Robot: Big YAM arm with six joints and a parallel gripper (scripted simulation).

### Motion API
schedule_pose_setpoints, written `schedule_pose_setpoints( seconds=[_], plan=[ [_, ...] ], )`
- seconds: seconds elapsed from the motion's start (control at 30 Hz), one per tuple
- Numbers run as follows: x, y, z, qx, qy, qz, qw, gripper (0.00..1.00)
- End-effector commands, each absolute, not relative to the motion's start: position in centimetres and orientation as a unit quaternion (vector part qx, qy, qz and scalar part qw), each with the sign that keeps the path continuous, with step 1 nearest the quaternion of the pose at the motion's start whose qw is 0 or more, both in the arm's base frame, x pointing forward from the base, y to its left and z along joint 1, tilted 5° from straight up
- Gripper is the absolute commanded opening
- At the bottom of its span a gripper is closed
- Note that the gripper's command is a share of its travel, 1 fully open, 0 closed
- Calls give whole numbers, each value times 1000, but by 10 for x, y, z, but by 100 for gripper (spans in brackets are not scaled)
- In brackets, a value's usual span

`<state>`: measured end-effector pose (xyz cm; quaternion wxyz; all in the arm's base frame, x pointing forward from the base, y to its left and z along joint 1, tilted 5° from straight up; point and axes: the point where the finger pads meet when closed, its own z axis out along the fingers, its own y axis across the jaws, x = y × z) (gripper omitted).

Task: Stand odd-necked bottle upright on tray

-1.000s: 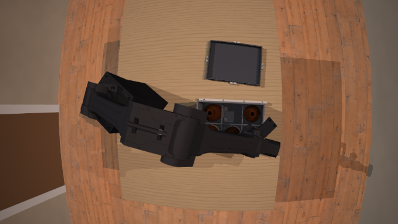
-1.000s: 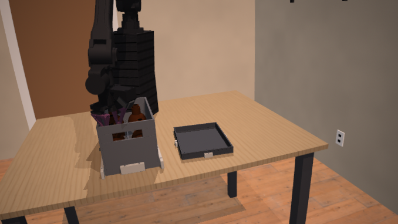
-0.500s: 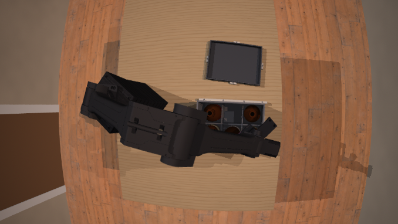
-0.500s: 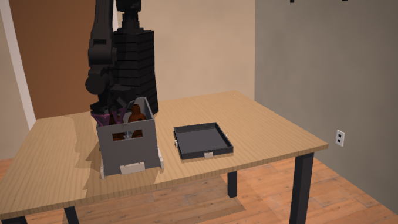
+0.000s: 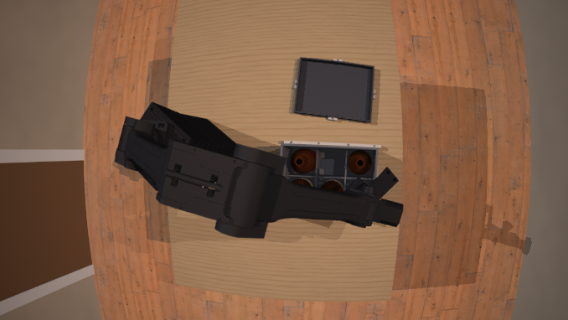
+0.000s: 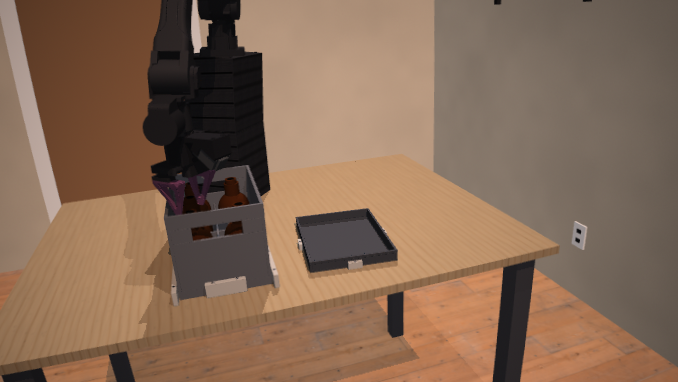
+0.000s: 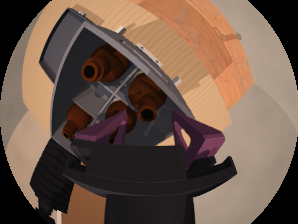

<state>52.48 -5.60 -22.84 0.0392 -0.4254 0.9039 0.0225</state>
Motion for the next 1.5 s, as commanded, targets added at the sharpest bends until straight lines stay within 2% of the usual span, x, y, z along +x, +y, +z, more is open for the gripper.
schedule_pose_setpoints(
  seconds=[0.0,0.43,0.9,0.93,1.47],
  plan=[
    [527,-64,-208,-424,904,19,43,61],
    [524,-68,-168,-424,904,19,43,61],
    [521,-68,-162,-424,904,22,39,61],
    [522,-68,-162,-424,904,21,40,0],
    [523,-68,-162,-424,904,21,40,0]
  ],
)
